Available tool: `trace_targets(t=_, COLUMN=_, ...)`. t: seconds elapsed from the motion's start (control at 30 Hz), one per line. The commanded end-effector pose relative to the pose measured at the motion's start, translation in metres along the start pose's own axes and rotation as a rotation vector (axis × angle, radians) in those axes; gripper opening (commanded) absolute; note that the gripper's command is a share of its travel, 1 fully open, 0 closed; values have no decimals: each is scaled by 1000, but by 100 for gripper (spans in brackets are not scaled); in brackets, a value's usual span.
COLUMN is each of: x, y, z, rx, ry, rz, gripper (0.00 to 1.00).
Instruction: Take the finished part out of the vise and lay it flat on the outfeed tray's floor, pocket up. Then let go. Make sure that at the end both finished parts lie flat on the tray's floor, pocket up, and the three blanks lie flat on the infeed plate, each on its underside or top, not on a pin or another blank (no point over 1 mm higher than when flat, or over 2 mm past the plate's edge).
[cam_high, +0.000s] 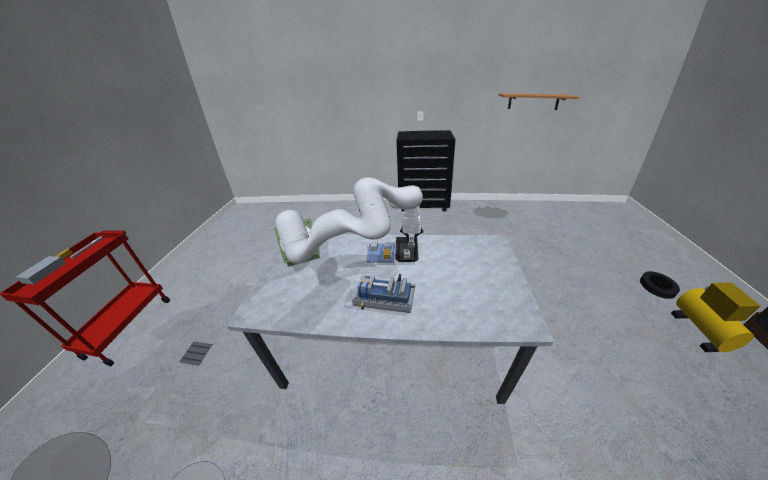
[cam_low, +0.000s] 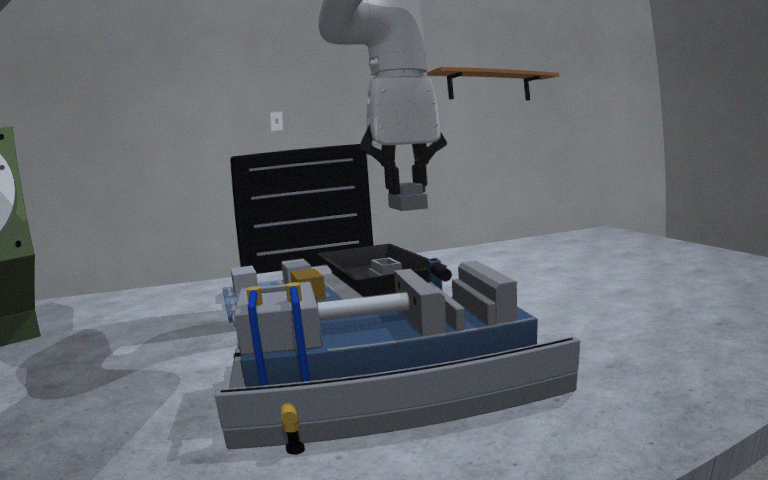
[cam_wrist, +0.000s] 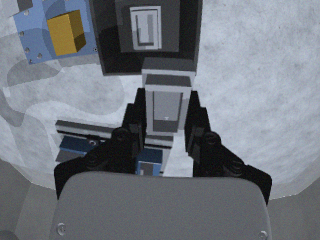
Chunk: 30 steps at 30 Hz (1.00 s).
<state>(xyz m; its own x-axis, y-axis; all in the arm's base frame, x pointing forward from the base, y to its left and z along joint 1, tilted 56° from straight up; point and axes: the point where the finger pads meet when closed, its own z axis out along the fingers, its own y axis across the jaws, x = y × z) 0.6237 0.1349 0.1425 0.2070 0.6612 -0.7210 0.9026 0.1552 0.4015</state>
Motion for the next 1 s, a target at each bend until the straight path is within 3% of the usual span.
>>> trace_targets(t=0.0, x=42, y=-4, z=1, rx=0, ry=-4, rz=-12, gripper=0)
trace_targets(t=0.13, x=88, y=-18, z=2, rx=-1, ry=-8, rz=-27, gripper=0)
trace_targets(t=0.2, x=88, y=-18, z=2, rx=-1, ry=-8, rz=-27, gripper=0)
trace_targets(t=0.4, x=128, y=-33, z=4, rx=-3, ry=-12, rz=-41, gripper=0)
trace_targets(t=0.97, x=134, y=-36, z=4, rx=-4, ry=-13, rz=-43, gripper=0)
